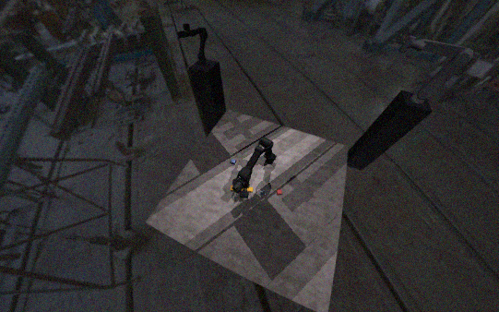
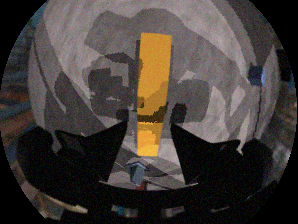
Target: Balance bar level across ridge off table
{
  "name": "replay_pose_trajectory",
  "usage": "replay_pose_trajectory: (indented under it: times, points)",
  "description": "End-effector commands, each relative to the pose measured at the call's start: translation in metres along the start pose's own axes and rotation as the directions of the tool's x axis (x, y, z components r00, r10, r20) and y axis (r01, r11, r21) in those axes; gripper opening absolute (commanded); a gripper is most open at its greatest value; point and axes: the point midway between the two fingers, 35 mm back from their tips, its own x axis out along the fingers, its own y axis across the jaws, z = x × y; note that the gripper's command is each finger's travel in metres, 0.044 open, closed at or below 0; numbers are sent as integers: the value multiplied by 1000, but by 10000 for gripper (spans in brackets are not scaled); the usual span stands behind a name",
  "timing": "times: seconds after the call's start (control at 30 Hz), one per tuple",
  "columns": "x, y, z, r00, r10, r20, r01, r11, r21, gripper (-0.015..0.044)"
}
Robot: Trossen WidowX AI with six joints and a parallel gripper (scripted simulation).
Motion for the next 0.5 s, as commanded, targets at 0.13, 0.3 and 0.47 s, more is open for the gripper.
replay_pose_trajectory:
  times: [0.13, 0.3, 0.47]
  points:
    - [2, 0, -1, 1000, -1, -6, 1, 1000, -4, 315]
    - [2, 0, -1, 1000, -1, -6, 1, 1000, -4, 315]
    - [2, -1, -1, 1000, -3, -2, 3, 1000, 0, 184]
